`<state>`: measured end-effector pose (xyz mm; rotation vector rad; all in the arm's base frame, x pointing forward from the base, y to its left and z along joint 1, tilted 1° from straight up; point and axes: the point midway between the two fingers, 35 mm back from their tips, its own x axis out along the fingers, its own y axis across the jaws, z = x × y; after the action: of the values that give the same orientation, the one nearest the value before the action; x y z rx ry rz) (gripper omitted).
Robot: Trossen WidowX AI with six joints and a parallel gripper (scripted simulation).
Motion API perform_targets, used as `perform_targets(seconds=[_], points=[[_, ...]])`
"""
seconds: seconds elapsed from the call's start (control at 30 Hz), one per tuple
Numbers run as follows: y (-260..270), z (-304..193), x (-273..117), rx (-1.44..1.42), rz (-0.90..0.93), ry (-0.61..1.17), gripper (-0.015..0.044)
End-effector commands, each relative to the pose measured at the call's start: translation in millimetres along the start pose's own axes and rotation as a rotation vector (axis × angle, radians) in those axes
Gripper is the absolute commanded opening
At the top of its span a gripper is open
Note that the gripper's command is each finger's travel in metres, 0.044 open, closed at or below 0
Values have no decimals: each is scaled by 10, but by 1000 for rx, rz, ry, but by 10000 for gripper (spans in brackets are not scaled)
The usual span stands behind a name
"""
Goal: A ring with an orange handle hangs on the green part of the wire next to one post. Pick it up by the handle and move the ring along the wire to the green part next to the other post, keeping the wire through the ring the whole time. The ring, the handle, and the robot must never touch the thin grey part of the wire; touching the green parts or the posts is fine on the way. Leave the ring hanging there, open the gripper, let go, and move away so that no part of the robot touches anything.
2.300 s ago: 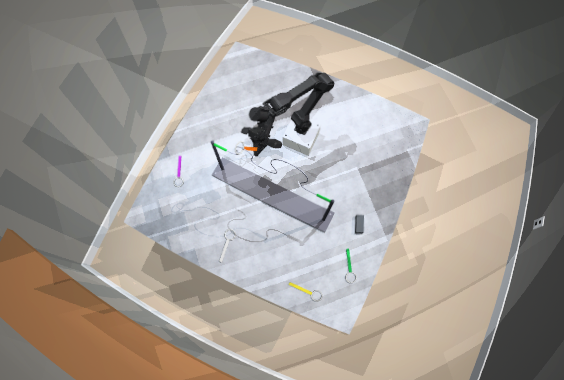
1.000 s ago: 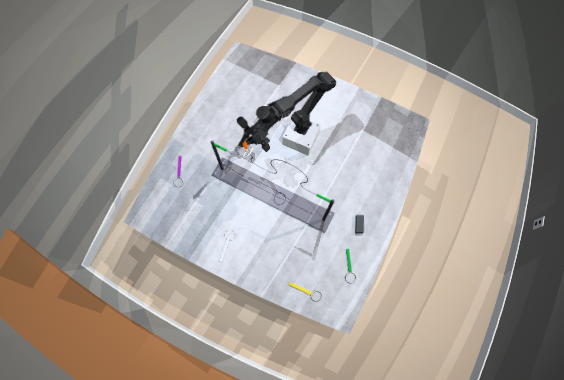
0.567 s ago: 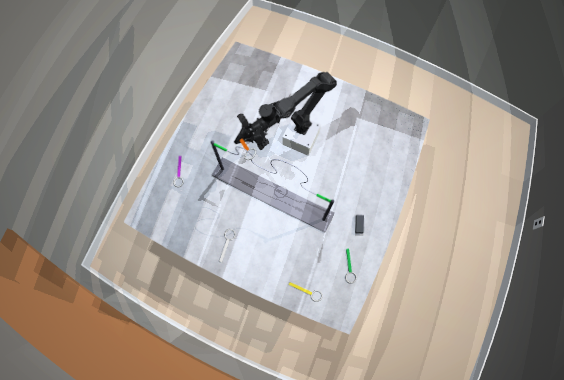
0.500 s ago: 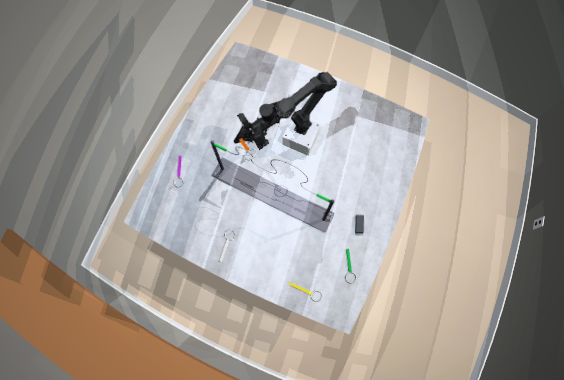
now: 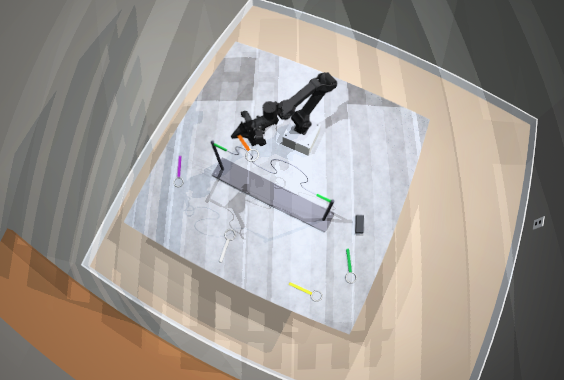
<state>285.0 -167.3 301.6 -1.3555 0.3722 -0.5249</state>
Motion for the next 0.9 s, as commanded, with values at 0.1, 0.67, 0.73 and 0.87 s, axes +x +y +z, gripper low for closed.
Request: perform_targets(seconds=[0.1, 0.67, 0.73, 0.87], points=[[-30, -5, 13, -98, -51, -12, -150], [-148, 14, 17, -255, -153, -33, -150], [-159, 16, 17, -270, -163, -35, -150], [-178, 21, 17, -301, -183, -39, -150]])
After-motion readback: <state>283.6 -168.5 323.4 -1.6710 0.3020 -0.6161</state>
